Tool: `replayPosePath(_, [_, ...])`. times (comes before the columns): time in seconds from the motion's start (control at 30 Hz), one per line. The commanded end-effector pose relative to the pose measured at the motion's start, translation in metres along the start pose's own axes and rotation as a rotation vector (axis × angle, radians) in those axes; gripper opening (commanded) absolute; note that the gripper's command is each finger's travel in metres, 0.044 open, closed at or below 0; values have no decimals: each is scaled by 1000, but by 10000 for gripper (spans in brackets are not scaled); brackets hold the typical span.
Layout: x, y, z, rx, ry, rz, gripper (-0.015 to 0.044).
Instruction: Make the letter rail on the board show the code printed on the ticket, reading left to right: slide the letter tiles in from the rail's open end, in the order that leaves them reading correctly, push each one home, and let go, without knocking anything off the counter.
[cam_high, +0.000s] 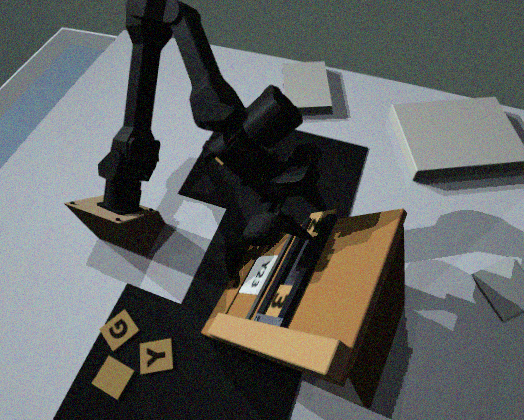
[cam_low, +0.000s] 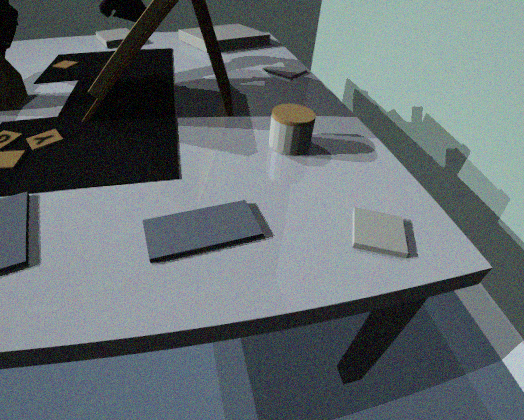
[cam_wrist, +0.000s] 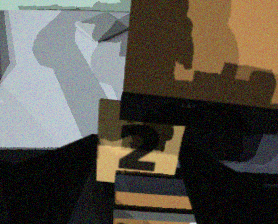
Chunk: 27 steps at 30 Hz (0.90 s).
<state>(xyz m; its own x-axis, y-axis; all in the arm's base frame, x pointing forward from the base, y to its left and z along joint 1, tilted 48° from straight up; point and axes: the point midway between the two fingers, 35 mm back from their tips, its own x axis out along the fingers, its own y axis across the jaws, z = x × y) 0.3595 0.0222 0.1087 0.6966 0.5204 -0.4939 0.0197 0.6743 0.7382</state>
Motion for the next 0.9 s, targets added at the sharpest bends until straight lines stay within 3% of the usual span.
replayPosePath(0.0, [0, -2, 1, -3, -2, 2, 0])
replayPosePath(0.87, [0, -19, 1, -4, -2, 2, 0])
